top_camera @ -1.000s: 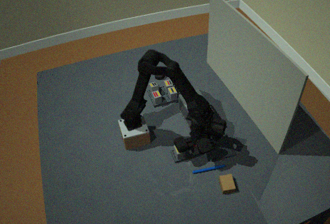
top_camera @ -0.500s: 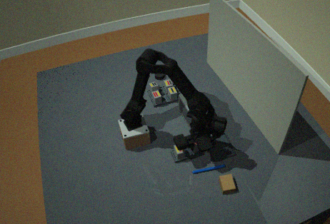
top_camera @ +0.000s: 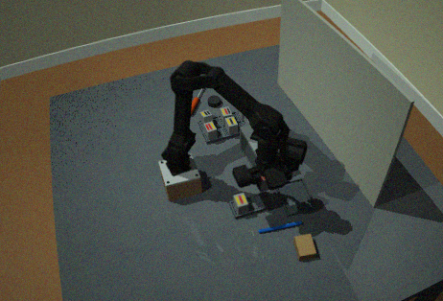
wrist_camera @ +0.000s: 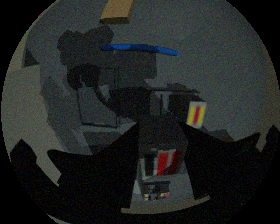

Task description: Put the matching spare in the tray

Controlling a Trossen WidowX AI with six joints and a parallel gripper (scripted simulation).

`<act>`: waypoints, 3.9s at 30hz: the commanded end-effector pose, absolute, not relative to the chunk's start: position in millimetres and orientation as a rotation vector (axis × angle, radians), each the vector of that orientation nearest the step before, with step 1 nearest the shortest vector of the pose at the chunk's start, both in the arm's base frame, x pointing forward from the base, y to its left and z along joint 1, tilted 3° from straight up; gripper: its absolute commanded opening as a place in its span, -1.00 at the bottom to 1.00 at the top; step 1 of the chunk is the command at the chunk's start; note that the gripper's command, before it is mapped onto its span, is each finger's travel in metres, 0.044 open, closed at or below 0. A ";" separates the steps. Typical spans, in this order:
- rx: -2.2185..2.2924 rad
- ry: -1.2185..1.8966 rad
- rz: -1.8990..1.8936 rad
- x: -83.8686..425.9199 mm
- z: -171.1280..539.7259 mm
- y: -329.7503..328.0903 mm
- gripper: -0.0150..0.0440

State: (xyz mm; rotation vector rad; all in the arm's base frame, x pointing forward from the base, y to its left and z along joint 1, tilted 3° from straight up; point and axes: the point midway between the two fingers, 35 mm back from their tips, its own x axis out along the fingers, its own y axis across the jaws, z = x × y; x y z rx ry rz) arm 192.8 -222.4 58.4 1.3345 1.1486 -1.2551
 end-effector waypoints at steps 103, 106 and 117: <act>1.332 1.138 -1.238 303.9 79.8 -263.2 -0.49; 1.332 1.138 -1.238 304.2 76.9 -263.3 -0.49; 1.332 1.138 -1.238 305.1 66.2 -263.3 -0.49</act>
